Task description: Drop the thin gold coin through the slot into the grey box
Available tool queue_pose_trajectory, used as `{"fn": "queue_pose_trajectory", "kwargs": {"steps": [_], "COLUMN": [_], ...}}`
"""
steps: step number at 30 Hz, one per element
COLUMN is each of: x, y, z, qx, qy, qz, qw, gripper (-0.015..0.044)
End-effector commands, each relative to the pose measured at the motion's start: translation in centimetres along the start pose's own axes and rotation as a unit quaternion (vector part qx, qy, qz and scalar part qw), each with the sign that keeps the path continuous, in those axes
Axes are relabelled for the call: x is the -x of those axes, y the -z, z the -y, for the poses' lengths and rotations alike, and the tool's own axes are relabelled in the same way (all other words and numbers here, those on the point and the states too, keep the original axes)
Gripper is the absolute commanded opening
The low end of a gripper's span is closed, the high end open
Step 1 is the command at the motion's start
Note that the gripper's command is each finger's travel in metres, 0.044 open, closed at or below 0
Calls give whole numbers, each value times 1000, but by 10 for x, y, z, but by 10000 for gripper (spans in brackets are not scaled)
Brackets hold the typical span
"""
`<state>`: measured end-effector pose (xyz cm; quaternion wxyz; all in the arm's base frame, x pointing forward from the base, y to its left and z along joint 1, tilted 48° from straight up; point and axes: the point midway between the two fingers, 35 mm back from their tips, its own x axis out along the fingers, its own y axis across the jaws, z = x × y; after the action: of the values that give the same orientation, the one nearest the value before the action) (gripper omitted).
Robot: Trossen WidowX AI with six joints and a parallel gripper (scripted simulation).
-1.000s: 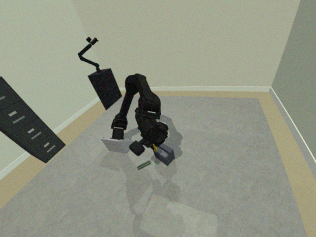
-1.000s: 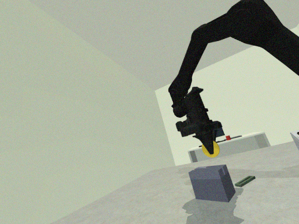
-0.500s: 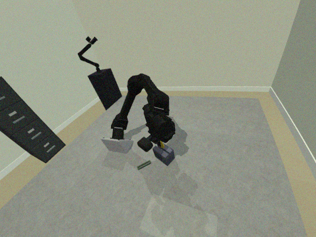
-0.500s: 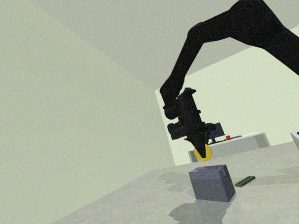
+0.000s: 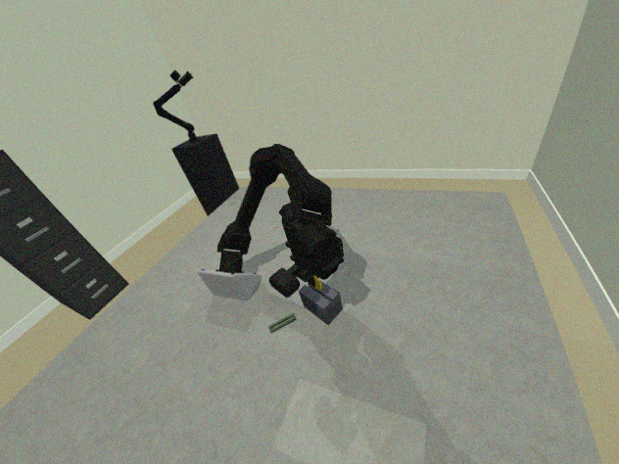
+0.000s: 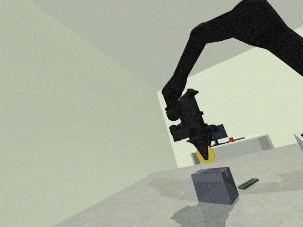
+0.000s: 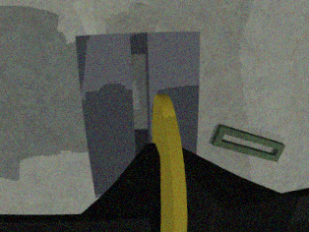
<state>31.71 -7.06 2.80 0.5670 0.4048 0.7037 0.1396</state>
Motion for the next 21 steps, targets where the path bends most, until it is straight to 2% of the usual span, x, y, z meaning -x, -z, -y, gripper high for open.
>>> {"fn": "queue_pose_trajectory", "kwargs": {"steps": [1,21], "x": [0,-1], "y": [0,-2], "z": [-2,-4], "qx": [1,0], "qy": [0,2], "qz": [-1,-1], "qw": [1000,1000], "gripper": [0,0]}}
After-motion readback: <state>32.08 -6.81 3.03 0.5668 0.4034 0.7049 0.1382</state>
